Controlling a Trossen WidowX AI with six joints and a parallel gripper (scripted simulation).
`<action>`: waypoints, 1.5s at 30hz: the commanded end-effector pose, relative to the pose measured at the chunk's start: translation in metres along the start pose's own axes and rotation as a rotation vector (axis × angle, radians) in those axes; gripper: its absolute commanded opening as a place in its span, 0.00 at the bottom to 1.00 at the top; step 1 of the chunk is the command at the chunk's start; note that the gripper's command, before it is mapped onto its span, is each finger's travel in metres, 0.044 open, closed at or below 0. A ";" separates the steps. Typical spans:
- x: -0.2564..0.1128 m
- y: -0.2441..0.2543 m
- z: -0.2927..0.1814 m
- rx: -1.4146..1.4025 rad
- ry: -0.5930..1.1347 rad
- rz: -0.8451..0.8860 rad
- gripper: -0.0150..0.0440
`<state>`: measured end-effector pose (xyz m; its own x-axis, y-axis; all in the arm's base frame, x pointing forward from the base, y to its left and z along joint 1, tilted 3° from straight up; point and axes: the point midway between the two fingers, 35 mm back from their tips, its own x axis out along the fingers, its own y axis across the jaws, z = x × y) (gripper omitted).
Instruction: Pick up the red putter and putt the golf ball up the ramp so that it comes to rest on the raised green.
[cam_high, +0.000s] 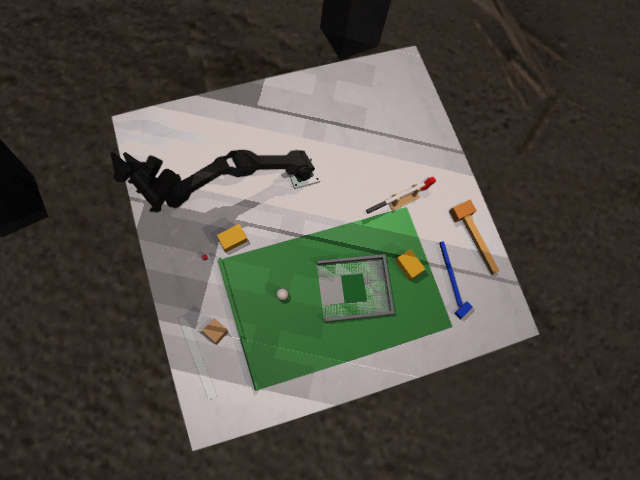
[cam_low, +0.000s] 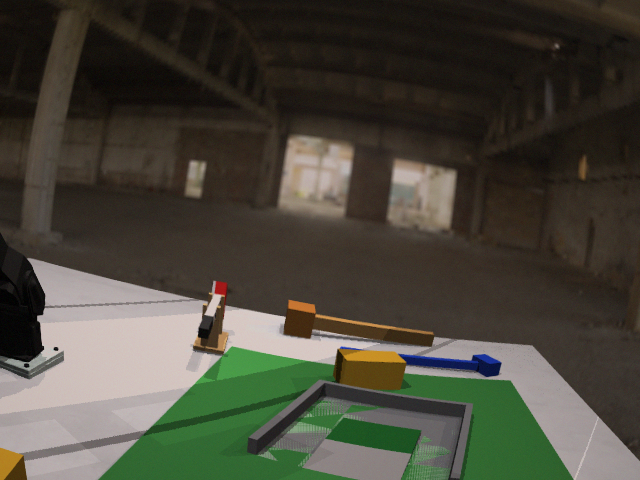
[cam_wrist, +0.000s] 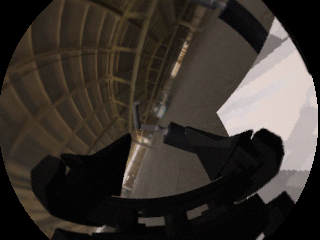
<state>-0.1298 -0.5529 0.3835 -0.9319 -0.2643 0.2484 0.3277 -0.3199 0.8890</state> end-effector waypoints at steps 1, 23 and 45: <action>-0.002 0.001 -0.001 -0.007 0.007 0.004 0.98; -0.286 0.087 -0.074 -0.586 0.638 0.603 1.00; -0.611 0.031 0.031 -1.142 1.011 1.690 1.00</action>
<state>0.4165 -0.4177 0.2888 0.3219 -0.9332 -0.1600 0.8577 0.3589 -0.3682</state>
